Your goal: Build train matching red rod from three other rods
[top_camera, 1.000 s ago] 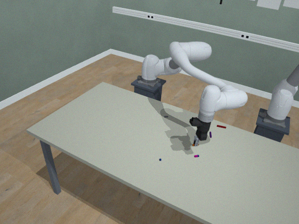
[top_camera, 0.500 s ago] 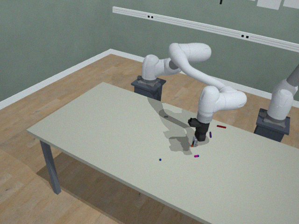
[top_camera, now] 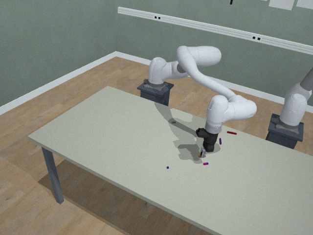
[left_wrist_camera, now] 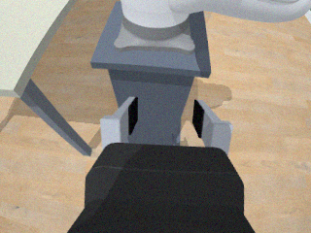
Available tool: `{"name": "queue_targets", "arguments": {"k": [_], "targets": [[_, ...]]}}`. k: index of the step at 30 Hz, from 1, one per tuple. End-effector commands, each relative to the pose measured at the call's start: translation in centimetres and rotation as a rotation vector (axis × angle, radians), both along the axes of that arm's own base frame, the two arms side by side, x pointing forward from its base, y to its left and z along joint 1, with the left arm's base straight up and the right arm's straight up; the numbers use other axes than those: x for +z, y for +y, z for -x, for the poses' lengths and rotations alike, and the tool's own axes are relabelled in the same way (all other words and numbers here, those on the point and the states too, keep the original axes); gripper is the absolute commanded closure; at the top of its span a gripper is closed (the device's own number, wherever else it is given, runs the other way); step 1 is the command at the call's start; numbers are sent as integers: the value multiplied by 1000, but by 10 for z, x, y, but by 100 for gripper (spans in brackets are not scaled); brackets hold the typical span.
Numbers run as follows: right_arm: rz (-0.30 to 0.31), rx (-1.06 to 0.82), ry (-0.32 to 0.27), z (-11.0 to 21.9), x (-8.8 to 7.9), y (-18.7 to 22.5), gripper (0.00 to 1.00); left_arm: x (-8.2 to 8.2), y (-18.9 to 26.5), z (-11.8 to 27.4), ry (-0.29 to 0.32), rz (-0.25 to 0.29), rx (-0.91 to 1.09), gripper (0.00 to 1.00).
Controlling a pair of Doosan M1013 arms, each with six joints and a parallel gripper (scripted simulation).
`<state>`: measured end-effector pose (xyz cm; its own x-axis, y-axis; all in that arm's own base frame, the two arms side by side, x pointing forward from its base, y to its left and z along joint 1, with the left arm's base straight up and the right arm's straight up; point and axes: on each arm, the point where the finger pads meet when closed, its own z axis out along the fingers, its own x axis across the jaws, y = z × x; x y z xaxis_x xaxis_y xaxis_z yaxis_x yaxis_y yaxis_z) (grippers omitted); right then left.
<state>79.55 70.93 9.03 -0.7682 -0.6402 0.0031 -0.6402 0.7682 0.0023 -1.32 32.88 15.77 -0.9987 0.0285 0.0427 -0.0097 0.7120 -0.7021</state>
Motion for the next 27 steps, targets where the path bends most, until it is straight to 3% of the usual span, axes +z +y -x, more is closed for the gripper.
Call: {"name": "queue_targets", "arguments": {"k": [1,6,14,27], "targets": [[3,-3,-6,-2,-20,-1,76,1,-4,0,-5,6,5,0],[3,-3,-6,-2,-41,-1,76,1,-4,0,-5,6,5,0],[3,-3,-6,-2,-57,-1,76,1,-4,0,-5,6,5,0],[0,-3,-9,-3,-56,0,76,1,-4,0,-5,6,5,0]]}}
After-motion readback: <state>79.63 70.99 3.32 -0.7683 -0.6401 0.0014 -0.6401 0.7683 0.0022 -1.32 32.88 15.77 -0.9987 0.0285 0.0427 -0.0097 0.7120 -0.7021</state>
